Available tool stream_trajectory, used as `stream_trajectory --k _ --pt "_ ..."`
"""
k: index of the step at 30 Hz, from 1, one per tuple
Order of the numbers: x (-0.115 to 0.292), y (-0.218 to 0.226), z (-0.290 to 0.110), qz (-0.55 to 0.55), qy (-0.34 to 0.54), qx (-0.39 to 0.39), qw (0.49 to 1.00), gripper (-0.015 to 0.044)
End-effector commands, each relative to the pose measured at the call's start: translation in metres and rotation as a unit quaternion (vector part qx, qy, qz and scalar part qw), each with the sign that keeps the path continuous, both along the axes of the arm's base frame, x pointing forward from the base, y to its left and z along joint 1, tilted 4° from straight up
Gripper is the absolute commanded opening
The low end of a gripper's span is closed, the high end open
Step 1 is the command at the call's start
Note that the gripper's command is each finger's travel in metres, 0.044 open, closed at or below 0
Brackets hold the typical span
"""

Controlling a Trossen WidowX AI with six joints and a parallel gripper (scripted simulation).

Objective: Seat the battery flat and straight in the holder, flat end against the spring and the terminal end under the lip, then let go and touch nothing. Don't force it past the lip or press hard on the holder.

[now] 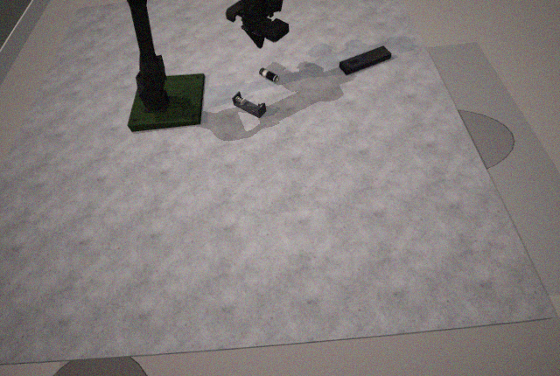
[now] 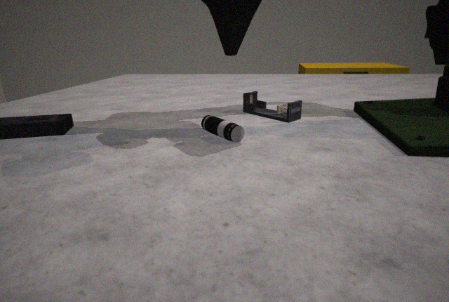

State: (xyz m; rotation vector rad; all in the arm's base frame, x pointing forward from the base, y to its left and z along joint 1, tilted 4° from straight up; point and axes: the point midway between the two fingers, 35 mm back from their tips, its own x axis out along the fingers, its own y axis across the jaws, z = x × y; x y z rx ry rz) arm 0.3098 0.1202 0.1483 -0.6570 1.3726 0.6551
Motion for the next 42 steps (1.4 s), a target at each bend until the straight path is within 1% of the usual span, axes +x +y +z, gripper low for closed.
stream_trajectory --k 1,12,13,15,18,21,24,28,30,31,42 --pt "-0.003 -0.001 0.018 0.003 -0.004 0.002 1.000 0.0000" --pt "-0.003 -0.001 0.014 0.000 -0.002 0.001 1.000 0.0000" --pt "-0.002 -0.001 0.015 0.008 -0.003 0.000 1.000 0.0026" --pt "0.000 -0.002 0.010 0.068 -0.006 -0.005 0.998 0.0079" --pt "0.005 -0.004 -0.002 0.207 -0.011 -0.017 0.978 0.0157" --pt "0.009 -0.006 -0.014 0.341 -0.017 -0.029 0.940 0.0235" --pt "0.014 -0.008 -0.025 0.468 -0.022 -0.041 0.882 0.0235" --pt "0.018 -0.011 -0.041 0.624 -0.027 -0.055 0.779 0.0235" --pt "0.020 -0.013 -0.048 0.687 -0.030 -0.061 0.723 0.0235" --pt "0.021 -0.013 -0.050 0.703 -0.030 -0.062 0.708 0.0235" --pt "0.021 -0.013 -0.050 0.709 -0.030 -0.063 0.702 0.0235"
